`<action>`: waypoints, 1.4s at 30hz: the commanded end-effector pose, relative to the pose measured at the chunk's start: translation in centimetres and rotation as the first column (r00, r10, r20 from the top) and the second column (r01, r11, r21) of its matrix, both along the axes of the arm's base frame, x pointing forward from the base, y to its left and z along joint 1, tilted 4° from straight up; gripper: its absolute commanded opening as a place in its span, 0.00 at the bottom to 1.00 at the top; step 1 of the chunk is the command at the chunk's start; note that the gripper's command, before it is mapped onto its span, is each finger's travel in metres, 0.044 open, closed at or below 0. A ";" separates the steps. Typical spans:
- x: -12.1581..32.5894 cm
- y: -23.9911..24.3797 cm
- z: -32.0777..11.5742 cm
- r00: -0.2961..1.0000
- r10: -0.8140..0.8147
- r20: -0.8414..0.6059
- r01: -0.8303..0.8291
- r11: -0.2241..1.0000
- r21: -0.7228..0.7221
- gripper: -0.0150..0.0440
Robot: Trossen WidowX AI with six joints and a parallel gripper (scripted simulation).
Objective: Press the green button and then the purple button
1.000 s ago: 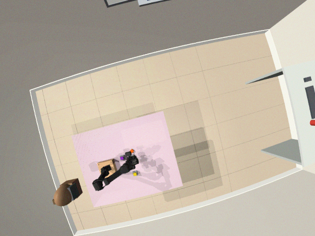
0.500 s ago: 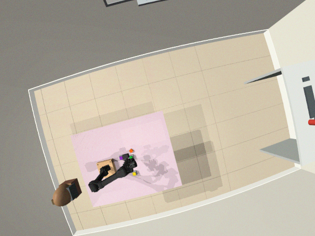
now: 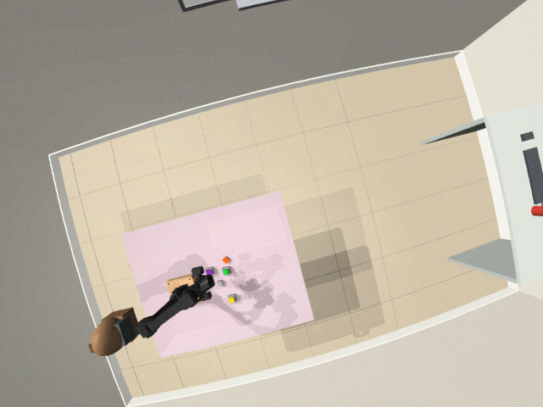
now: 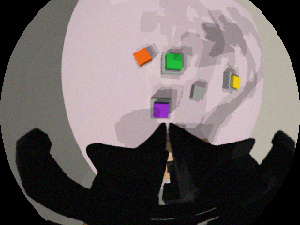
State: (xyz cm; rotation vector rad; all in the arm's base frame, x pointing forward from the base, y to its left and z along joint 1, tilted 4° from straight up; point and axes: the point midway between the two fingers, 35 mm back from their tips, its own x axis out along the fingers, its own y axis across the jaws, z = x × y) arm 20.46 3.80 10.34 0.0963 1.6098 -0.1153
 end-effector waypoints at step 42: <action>-1.7 0.1 -9.9 1.000 -0.009 -0.008 0.009 1.000 0.002 0.29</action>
